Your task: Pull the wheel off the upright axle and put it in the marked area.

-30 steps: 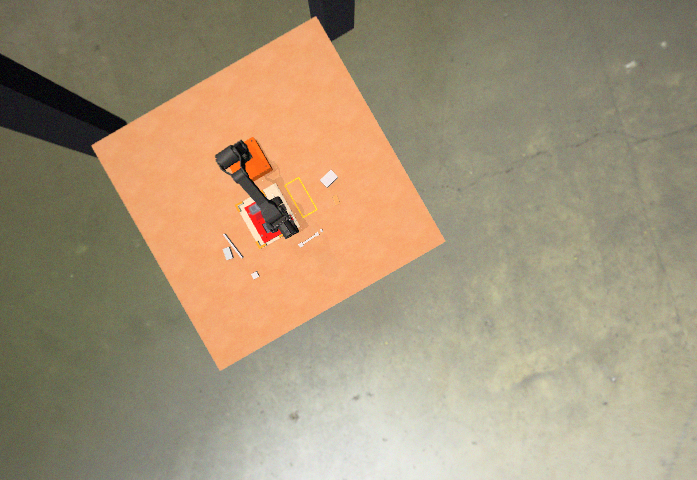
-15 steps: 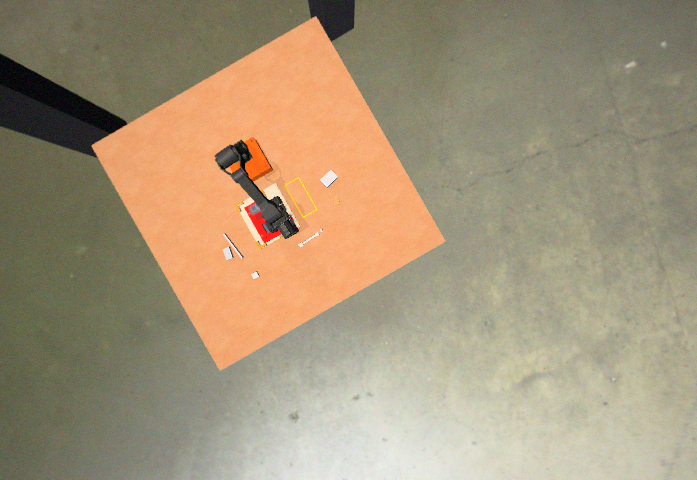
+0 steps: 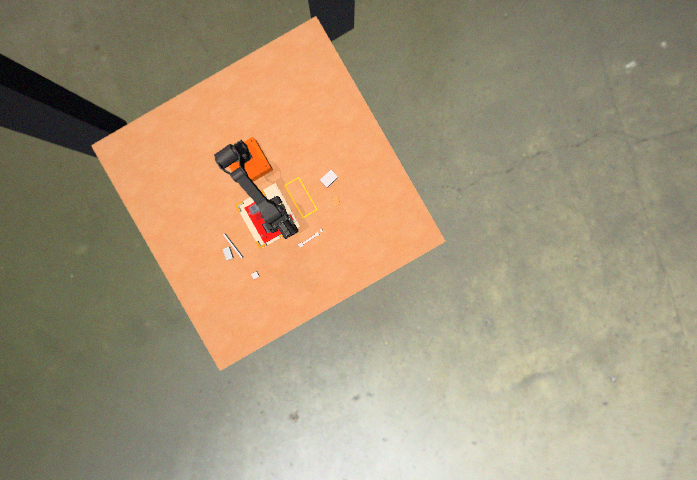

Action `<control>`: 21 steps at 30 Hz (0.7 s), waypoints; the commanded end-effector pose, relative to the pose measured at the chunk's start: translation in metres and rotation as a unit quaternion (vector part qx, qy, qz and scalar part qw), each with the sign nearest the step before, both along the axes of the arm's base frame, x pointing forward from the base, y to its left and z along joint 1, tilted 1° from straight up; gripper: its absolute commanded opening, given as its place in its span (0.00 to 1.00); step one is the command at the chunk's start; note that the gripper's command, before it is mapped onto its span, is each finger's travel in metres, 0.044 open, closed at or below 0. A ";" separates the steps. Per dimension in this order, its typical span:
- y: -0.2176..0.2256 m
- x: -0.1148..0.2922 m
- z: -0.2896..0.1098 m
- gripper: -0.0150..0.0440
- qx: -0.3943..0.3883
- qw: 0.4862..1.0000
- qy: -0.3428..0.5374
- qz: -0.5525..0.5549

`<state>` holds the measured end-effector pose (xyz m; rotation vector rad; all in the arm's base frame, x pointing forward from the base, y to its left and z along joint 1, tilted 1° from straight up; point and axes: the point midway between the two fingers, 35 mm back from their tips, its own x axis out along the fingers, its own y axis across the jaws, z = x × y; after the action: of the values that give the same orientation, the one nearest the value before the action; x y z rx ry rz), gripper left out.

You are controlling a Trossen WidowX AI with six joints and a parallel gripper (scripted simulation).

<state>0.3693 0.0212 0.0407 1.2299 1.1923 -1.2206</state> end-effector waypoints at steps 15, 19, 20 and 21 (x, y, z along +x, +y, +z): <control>0.000 0.002 0.009 0.25 -0.001 1.000 -0.004 0.001; 0.000 0.002 0.010 0.25 -0.001 1.000 -0.005 0.001; 0.000 0.002 0.011 0.25 -0.001 1.000 -0.005 0.001; 0.000 0.002 0.011 0.25 -0.001 1.000 -0.005 0.001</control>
<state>0.3692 0.0212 0.0477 1.2304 1.1911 -1.2196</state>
